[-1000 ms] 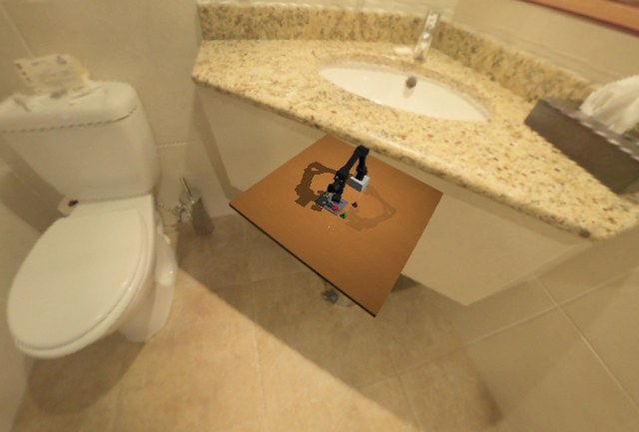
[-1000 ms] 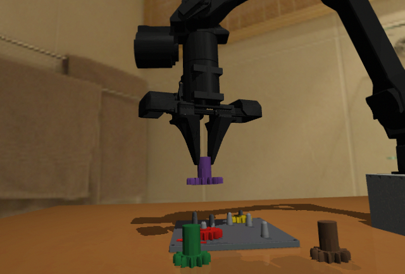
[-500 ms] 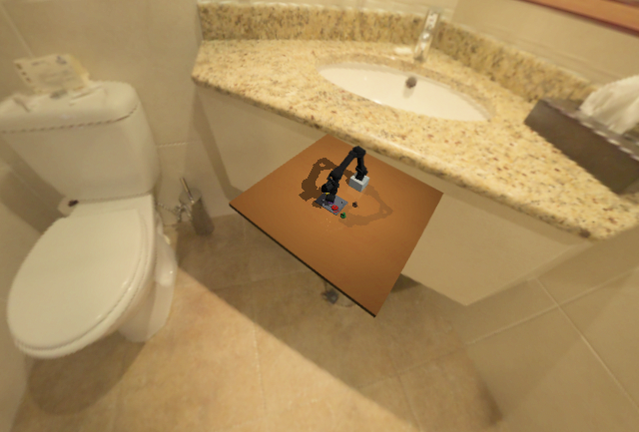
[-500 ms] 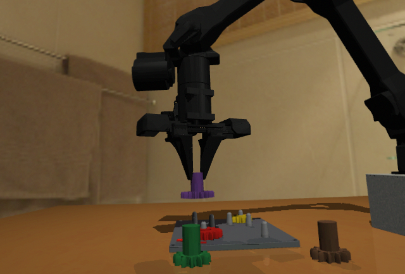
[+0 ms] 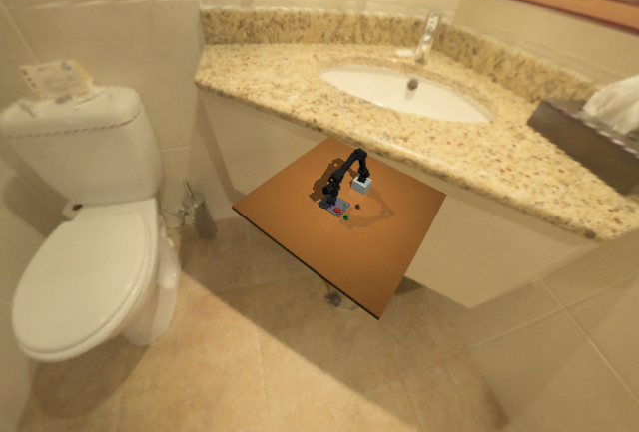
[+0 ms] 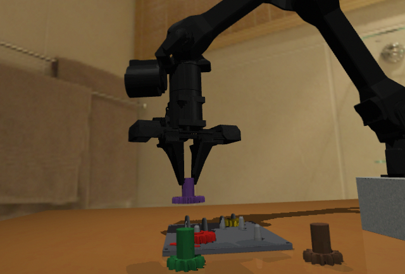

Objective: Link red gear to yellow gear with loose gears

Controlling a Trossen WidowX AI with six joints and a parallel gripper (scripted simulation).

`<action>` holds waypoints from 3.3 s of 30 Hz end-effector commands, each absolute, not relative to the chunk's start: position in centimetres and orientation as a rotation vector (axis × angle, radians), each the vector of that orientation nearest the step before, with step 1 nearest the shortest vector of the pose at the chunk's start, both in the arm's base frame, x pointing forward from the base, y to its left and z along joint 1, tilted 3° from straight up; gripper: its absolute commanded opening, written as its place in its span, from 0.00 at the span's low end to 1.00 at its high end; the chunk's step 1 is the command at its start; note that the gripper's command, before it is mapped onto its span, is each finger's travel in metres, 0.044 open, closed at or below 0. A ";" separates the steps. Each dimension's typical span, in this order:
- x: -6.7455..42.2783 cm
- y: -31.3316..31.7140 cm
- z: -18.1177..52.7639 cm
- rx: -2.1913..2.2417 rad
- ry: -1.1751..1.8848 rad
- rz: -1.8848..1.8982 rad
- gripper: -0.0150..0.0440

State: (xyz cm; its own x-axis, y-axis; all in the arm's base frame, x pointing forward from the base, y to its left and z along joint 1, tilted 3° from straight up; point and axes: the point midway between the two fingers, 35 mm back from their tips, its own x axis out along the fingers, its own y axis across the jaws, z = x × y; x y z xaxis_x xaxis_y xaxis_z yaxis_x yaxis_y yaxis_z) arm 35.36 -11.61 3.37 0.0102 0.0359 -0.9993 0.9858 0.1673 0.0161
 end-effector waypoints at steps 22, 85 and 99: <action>35.5 -11.8 3.5 1.107 1.296 -1.054 0.25; 35.6 -11.6 -0.9 1.080 1.310 -1.028 0.25; 35.6 -11.7 -1.1 0.970 1.363 -0.918 0.25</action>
